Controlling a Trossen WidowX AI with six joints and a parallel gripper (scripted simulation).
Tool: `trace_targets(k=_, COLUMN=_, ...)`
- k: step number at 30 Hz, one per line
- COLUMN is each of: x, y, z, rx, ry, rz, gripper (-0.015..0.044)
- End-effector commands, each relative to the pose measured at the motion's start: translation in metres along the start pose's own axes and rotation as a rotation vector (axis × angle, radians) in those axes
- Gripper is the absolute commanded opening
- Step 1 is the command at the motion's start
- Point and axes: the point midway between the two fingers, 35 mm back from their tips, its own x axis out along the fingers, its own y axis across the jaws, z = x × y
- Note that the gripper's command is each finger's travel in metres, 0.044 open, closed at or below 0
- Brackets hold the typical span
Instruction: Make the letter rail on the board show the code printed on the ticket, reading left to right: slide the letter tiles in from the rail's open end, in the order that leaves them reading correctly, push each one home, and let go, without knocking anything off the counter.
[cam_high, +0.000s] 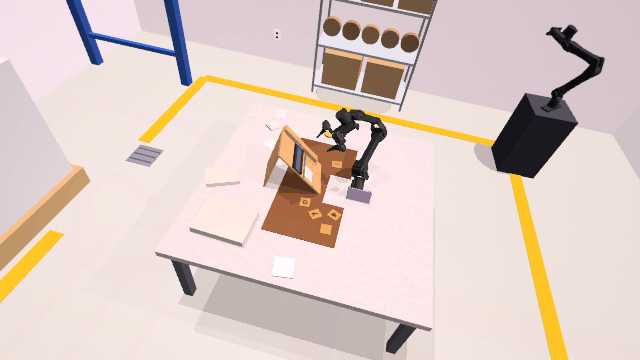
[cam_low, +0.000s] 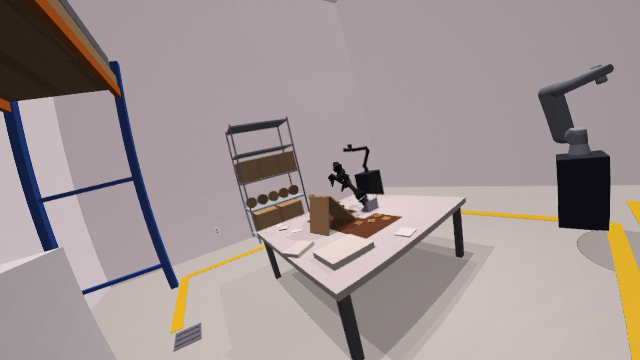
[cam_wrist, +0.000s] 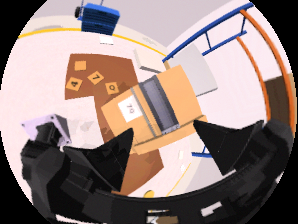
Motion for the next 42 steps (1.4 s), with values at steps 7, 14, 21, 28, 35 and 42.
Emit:
trace_targets(k=7, x=-0.029, y=-0.037, z=-0.009, rx=-0.471, ry=-0.105, rz=-0.008, gripper=0.044)
trace_targets(k=14, x=-0.029, y=-0.037, z=-0.009, rx=-0.471, ry=-0.105, rz=-0.008, gripper=0.044)
trace_targets(k=21, x=-0.029, y=-0.037, z=-0.009, rx=-0.471, ry=-0.105, rz=-0.008, gripper=0.044)
trace_targets(k=28, x=-0.035, y=-0.026, z=0.022, rx=-0.471, ry=-0.105, rz=-0.008, gripper=0.044)
trace_targets(k=35, x=-0.035, y=-0.026, z=0.022, rx=-0.471, ry=-0.105, rz=-0.008, gripper=0.044)
trace_targets(k=42, x=-0.011, y=-0.026, z=0.042, rx=-0.442, ry=-0.08, rz=0.072, gripper=0.034)
